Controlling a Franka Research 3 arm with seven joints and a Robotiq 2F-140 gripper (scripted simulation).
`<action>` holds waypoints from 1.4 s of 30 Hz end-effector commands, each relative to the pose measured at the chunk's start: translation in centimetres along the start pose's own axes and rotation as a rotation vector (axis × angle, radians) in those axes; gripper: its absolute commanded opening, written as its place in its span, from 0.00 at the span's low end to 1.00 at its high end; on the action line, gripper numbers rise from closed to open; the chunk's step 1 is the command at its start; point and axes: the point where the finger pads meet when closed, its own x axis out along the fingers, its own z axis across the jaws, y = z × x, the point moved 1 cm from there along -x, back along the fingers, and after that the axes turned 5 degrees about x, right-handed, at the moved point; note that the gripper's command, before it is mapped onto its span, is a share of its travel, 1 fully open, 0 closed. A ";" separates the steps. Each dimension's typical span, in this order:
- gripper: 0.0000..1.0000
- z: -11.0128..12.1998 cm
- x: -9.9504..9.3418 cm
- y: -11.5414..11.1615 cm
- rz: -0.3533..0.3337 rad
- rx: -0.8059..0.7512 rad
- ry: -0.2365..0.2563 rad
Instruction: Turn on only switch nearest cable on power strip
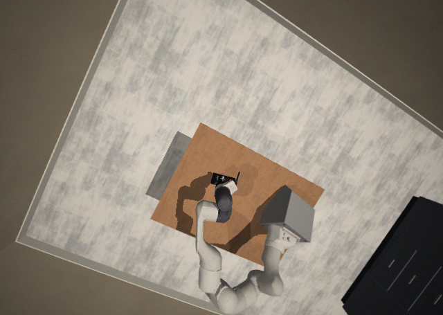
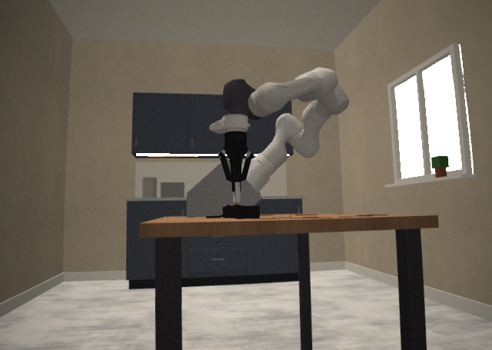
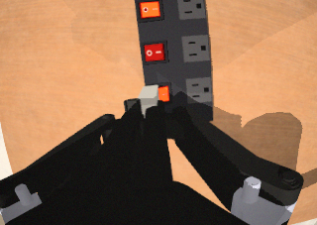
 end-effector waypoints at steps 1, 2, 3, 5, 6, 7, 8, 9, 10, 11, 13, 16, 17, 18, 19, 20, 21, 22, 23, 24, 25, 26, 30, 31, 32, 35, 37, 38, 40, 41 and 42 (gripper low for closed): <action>0.00 -0.1 0.2 0.1 -0.001 -0.001 0.001; 0.00 -0.1 0.2 0.1 -0.001 -0.001 0.001; 0.00 -0.1 0.2 0.1 -0.001 -0.001 0.001; 0.00 -0.1 0.2 0.1 -0.001 -0.001 0.001; 0.00 -0.1 0.2 0.1 -0.001 -0.001 0.001; 0.00 -0.1 0.2 0.1 -0.001 -0.001 0.001; 0.00 -0.1 0.2 0.1 -0.001 -0.001 0.001; 0.00 -0.1 0.2 0.1 -0.001 -0.001 0.001; 0.00 -0.1 0.2 0.1 -0.001 -0.001 0.001; 0.00 -0.1 0.2 0.1 -0.001 -0.001 0.001; 0.00 -0.1 0.2 0.1 -0.001 -0.001 0.001; 0.00 -0.1 0.2 0.1 -0.001 -0.001 0.001; 0.00 -0.1 0.2 0.1 -0.001 -0.001 0.001; 0.00 -0.1 0.2 0.1 -0.001 -0.001 0.001; 0.00 -0.1 0.2 0.1 -0.001 -0.001 0.001; 0.00 -0.1 0.2 0.1 -0.001 -0.001 0.001; 0.00 -0.1 0.2 0.1 -0.001 -0.001 0.001; 0.00 -0.1 0.2 0.1 -0.001 -0.001 0.001; 0.00 -0.1 0.2 0.1 -0.001 -0.001 0.001; 0.00 -0.1 0.3 0.1 -0.001 -0.001 0.001; 0.00 -0.1 0.3 0.1 -0.001 -0.001 0.001; 0.00 -0.1 0.4 0.1 -0.001 -0.001 0.001; 0.00 -0.1 0.6 0.1 -0.001 -0.001 0.001; 0.00 -0.1 0.6 0.1 -0.001 -0.001 0.001; 0.00 -0.1 0.7 0.1 -0.001 -0.001 0.001; 0.00 -0.1 0.8 0.1 -0.001 -0.001 0.001; 0.00 -0.1 0.8 0.1 -0.001 -0.001 0.001; 0.00 -0.1 0.9 0.1 -0.001 -0.001 0.001; 0.00 -0.1 1.0 0.1 -0.001 -0.001 0.001; 0.00 -0.1 1.0 0.1 -0.001 -0.001 0.001; 0.00 -0.1 1.1 0.1 -0.001 -0.001 0.001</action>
